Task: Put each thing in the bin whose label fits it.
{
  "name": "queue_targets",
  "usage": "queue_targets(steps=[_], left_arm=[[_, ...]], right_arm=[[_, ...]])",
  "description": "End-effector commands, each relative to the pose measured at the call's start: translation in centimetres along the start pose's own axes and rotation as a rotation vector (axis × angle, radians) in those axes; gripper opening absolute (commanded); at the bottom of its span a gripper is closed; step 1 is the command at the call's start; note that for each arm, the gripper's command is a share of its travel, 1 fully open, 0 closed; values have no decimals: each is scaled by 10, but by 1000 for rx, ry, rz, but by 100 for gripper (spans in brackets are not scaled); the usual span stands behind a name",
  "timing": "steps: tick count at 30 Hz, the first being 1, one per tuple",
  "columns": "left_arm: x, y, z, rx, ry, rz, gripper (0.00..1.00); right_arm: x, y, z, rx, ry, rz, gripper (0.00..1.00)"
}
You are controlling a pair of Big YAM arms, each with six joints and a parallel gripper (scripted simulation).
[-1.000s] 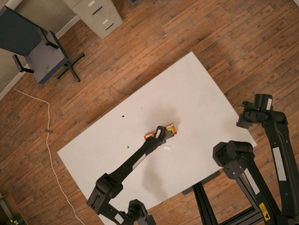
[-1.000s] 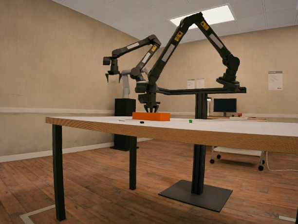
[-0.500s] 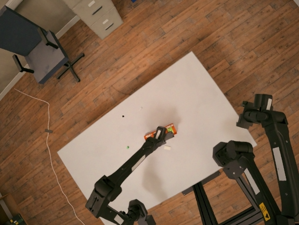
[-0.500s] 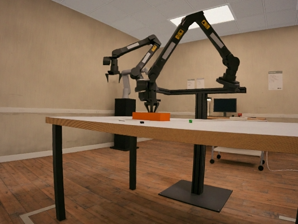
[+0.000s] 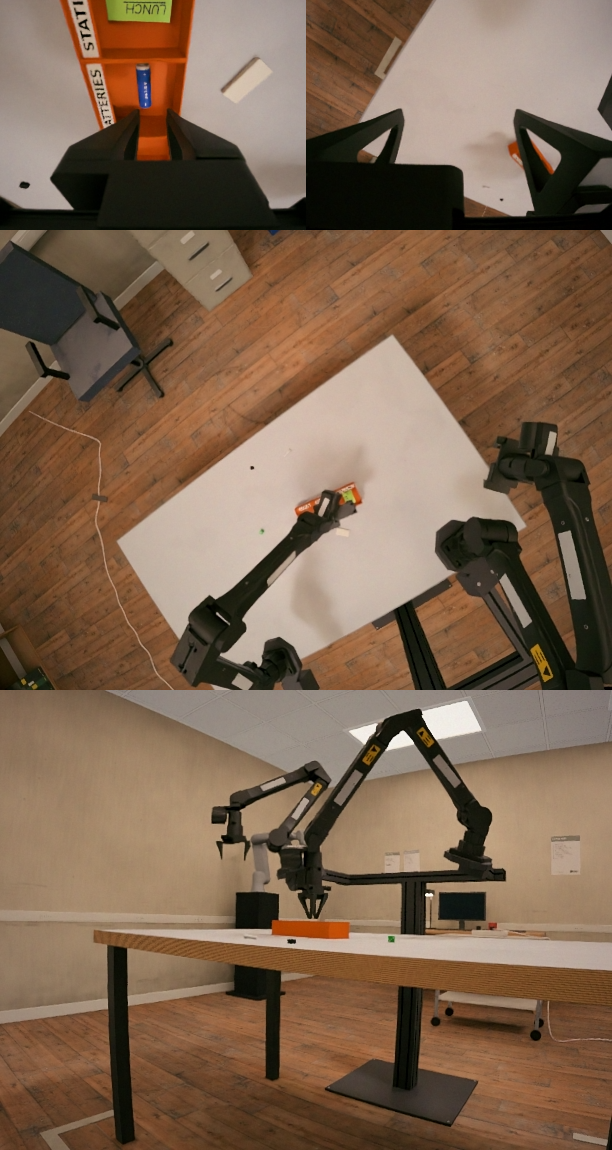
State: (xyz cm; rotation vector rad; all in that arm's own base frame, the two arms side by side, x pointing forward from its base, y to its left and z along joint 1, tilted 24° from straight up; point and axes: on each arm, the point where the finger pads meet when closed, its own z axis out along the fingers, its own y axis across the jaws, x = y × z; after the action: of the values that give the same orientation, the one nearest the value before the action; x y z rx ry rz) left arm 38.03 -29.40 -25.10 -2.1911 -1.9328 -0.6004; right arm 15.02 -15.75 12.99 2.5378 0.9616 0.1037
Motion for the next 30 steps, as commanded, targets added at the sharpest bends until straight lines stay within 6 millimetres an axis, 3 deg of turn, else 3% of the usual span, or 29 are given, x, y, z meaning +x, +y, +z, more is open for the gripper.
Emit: queue_targets(steps=[1, 4, 5, 8, 18, 30], left_arm=[[-17, 23, -39, -53, -47, -23, 28], [-15, 28, -39, -53, -49, -31, 28], [-5, 31, -31, -48, -48, -57, 28], [-8, 15, -17, -28, -28, -26, 28], [-7, 0, -9, -14, -15, -6, 28], [-9, 0, -11, -19, -18, -6, 28]], right_arm=[[-3, -2, -2, 7, -3, 10, 100], [-3, -2, -2, 7, -3, 10, 100], [-3, -2, -2, 7, -3, 10, 100], [-3, -2, -2, 7, -3, 10, 100], [-3, -2, -2, 7, -3, 10, 100], [-3, -2, -2, 7, -3, 10, 100]])
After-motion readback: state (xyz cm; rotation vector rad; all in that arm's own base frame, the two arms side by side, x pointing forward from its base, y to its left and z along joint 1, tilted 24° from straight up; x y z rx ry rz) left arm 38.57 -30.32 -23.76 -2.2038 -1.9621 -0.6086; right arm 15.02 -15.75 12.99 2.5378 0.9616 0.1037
